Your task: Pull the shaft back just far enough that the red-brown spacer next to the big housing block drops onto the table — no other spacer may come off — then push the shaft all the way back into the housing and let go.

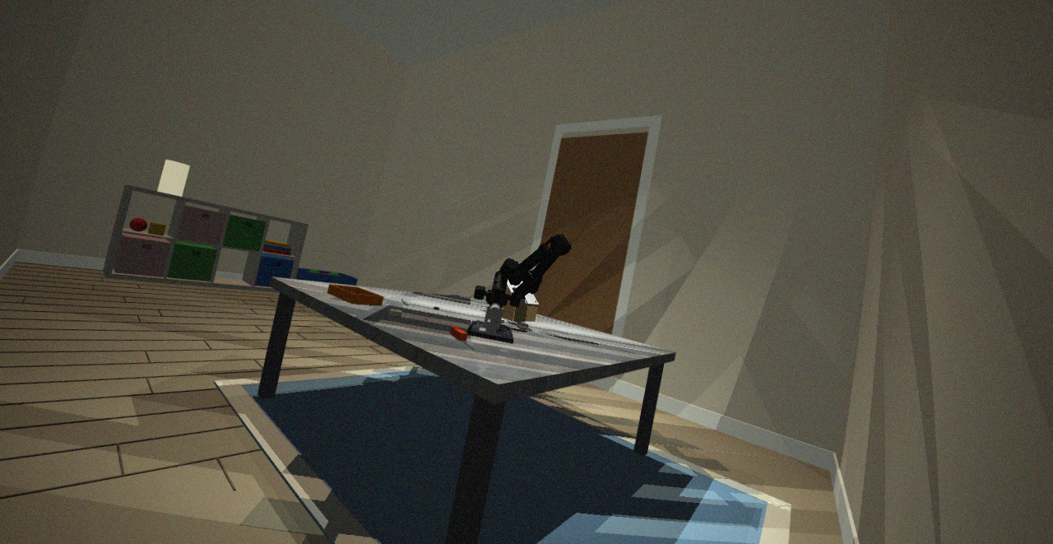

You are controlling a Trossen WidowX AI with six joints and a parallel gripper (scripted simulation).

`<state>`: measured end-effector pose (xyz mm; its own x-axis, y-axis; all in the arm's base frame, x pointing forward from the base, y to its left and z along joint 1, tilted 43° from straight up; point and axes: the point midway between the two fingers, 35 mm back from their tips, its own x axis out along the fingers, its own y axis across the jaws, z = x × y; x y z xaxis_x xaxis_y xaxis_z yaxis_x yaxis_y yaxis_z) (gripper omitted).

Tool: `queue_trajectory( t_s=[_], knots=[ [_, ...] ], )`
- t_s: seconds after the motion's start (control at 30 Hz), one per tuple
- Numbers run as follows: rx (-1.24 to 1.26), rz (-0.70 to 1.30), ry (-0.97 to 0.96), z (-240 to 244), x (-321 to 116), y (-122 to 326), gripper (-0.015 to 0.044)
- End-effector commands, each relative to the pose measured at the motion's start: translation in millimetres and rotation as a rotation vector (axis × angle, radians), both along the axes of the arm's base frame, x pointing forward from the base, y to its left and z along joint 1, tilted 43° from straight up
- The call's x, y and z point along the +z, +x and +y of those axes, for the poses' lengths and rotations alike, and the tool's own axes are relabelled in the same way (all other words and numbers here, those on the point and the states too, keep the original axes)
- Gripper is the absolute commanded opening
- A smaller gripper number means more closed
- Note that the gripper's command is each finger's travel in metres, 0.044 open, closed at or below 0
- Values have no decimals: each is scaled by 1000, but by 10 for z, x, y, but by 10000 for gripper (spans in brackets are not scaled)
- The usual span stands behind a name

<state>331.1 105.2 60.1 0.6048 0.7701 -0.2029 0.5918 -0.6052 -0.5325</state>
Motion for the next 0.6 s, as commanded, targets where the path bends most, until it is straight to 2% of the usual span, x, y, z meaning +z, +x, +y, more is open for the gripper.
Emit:
queue_trajectory(
  t_s=[0.0,0.57],
  knots=[
    [2,-4,-3,-3,-6,-8,0],
    [2,-4,-3,-11,-15,-24,0]
  ],
)
